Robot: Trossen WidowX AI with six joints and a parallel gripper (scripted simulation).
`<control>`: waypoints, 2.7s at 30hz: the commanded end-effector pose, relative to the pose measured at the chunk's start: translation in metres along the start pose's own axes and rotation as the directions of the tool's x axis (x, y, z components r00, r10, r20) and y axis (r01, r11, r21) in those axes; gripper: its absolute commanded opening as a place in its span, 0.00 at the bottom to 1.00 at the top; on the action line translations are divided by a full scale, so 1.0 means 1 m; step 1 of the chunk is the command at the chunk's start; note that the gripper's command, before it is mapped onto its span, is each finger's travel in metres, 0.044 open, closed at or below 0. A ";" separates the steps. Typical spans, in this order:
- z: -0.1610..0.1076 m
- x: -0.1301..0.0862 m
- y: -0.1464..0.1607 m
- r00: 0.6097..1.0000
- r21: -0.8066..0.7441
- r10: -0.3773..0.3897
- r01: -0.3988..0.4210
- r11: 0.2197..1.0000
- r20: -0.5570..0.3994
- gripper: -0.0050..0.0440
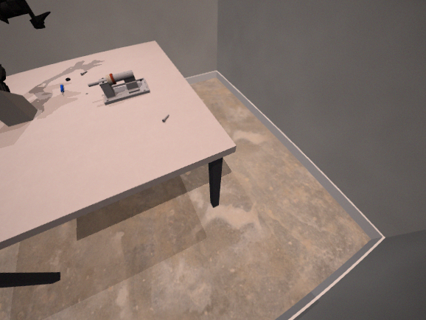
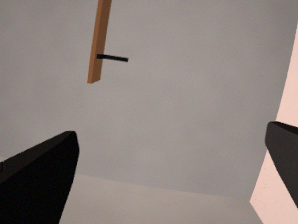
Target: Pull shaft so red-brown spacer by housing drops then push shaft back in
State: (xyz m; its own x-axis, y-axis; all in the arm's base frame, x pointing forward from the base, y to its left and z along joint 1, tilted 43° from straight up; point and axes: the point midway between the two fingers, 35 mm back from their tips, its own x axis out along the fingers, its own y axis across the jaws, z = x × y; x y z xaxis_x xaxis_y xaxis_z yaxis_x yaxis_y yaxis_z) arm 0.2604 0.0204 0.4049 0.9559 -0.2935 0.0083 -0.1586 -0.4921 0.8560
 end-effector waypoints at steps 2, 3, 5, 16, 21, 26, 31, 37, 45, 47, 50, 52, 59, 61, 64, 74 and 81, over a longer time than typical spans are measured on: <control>0.000 0.000 0.000 1.000 0.000 0.000 0.000 1.000 0.000 0.92; 0.000 0.000 0.000 1.000 0.000 0.000 0.000 1.000 0.000 0.92; 0.000 0.000 0.000 1.000 0.000 0.000 0.000 1.000 0.000 0.92; 0.000 0.000 0.000 1.000 0.000 0.000 0.000 1.000 0.000 0.92; -0.002 0.029 -0.024 0.993 -0.298 -0.109 0.115 0.947 0.038 1.00; 0.009 0.070 -0.061 0.962 -0.550 -0.253 0.267 0.792 0.103 1.00; 0.028 0.099 -0.090 0.889 -0.761 -0.412 0.404 0.508 0.198 1.00; 0.060 0.126 -0.123 0.768 -0.866 -0.573 0.464 0.187 0.288 1.00; 0.124 0.153 -0.170 0.494 -0.913 -0.792 0.365 -0.184 0.357 1.00; 0.141 0.157 -0.180 0.418 -0.921 -0.837 0.314 -0.231 0.352 1.00; 0.158 0.160 -0.190 0.342 -0.932 -0.877 0.257 -0.257 0.336 1.00; 0.166 0.160 -0.194 0.305 -0.941 -0.895 0.203 -0.272 0.324 1.00; 0.231 0.161 -0.221 0.050 -0.991 -0.990 0.021 -0.130 0.131 1.00; 0.246 0.160 -0.226 0.007 -0.998 -0.998 -0.018 -0.061 0.061 1.00; 0.267 0.158 -0.231 -0.035 -0.996 -0.998 -0.066 0.057 -0.055 1.00; 0.293 0.156 -0.235 -0.048 -0.968 -0.978 -0.139 0.209 -0.205 1.00; 0.293 0.156 -0.235 -0.048 -0.968 -0.978 -0.139 0.209 -0.205 1.00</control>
State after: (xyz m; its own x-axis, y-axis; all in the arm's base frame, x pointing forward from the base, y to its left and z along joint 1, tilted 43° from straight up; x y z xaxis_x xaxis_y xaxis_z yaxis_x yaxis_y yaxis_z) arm 0.3737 -0.1501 0.0563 0.1603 0.6549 -0.7385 0.0746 0.7380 0.6706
